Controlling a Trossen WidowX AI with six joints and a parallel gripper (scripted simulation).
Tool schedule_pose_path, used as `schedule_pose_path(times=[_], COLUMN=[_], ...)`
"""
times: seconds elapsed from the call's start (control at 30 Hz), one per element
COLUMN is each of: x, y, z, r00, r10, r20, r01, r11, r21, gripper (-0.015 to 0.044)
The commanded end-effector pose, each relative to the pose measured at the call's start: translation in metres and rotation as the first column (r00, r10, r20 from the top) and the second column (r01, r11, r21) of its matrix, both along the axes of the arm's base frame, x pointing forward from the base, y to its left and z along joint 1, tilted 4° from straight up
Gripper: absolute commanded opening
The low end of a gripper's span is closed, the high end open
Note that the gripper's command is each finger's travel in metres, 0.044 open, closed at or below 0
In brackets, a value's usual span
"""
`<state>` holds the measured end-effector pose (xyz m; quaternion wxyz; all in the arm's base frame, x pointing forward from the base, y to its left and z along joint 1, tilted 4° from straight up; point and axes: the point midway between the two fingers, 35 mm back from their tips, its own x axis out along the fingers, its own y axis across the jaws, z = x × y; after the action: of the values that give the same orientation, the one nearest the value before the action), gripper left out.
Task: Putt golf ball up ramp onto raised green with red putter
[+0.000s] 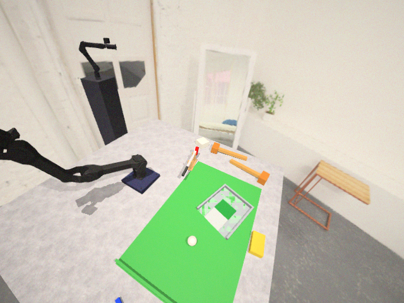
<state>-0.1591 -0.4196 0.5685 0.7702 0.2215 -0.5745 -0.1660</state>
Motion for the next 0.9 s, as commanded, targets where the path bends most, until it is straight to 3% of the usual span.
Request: schedule_pose_path(times=[0.0,0.47,0.87], x=[0.0,0.041,0.119], y=[0.001,0.145,0.303], z=[0.001,0.083,0.113], r00=[1.0,0.983,0.924], r10=[-0.001,-0.136,-0.342], r20=[-0.001,-0.124,-0.174], r01=[0.001,0.08,0.093], r11=[1.0,0.921,0.641], r21=[-0.003,-0.381,-0.762], gripper=[0.0426,0.044,0.044])
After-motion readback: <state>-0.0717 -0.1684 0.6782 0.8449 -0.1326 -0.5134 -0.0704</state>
